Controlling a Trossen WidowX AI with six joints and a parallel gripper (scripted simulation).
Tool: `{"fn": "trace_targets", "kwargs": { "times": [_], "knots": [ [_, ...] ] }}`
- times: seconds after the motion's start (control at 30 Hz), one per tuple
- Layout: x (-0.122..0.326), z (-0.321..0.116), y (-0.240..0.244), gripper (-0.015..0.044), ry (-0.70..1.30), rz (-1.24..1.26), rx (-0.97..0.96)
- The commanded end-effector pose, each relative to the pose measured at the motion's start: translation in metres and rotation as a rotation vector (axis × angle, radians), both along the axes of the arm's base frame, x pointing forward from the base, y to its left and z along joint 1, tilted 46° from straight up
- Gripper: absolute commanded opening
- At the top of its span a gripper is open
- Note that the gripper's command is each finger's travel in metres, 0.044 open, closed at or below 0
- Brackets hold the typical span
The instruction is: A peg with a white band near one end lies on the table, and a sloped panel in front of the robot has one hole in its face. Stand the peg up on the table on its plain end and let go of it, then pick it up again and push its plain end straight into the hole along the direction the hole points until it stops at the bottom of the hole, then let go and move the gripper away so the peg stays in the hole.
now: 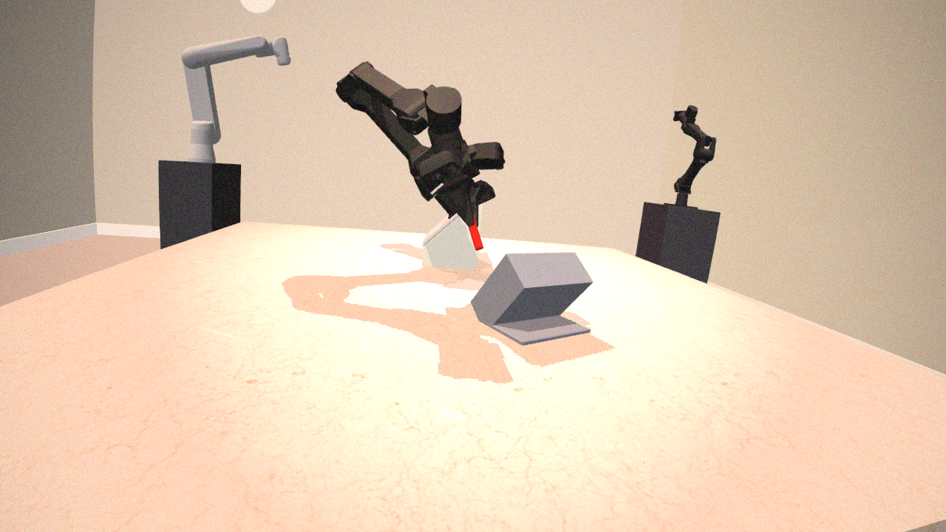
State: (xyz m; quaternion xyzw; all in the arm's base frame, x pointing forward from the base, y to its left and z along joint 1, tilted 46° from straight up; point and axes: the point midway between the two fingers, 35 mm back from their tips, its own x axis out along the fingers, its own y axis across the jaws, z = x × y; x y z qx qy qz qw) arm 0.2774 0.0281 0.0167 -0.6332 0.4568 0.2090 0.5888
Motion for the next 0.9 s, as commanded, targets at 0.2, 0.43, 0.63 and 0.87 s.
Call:
{"fn": "trace_targets", "kwargs": {
  "times": [0.2, 0.43, 0.63, 0.87],
  "knots": [
    [0.001, -0.004, 0.006, 0.0, -0.026, 0.085, 0.006],
    [0.003, -0.005, 0.01, 0.0, -0.044, 0.125, 0.009],
    [0.008, -0.008, 0.012, 0.0, -0.051, 0.139, 0.011],
    [0.014, -0.012, 0.014, 0.0, -0.061, 0.16, 0.012]
  ]
}}
